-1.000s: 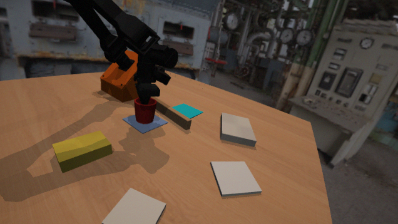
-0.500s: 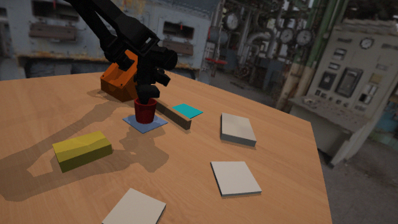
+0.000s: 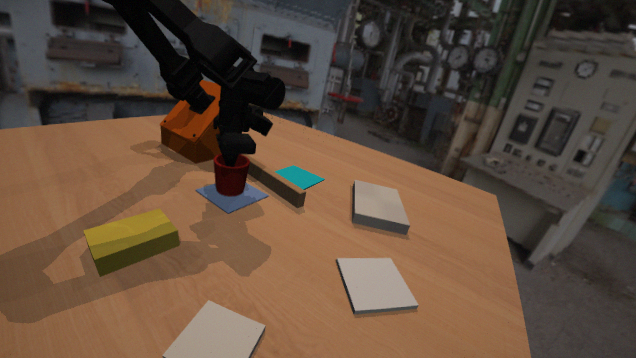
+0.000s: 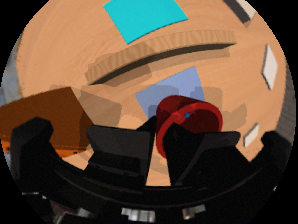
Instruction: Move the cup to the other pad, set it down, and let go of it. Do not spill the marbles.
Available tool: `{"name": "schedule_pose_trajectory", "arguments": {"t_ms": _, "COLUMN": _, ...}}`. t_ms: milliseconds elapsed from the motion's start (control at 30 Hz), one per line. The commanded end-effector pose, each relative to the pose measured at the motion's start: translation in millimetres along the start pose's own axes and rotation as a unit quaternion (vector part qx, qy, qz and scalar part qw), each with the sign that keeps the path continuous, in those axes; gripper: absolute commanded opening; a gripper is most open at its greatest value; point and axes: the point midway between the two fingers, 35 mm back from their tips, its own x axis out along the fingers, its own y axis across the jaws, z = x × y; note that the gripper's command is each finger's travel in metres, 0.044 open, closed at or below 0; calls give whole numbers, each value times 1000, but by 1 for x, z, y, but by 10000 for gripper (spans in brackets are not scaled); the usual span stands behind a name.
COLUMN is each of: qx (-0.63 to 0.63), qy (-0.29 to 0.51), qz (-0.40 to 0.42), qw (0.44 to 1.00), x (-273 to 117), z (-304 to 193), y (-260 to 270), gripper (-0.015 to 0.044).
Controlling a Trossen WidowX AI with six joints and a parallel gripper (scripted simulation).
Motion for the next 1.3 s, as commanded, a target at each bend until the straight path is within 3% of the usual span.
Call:
{"name": "schedule_pose_trajectory", "arguments": {"t_ms": 0, "qx": 3, "qy": -4, "qz": -3, "qw": 1000, "x": -11, "z": 2, "y": -2, "gripper": 0}}
{"name": "schedule_pose_trajectory", "arguments": {"t_ms": 533, "qx": 0, "qy": -2, "qz": -3, "qw": 1000, "x": -56, "z": 3, "y": 2, "gripper": 0}}
{"name": "schedule_pose_trajectory", "arguments": {"t_ms": 1267, "qx": -3, "qy": 1, "qz": -3, "qw": 1000, "x": -55, "z": 3, "y": 3, "gripper": 0}}
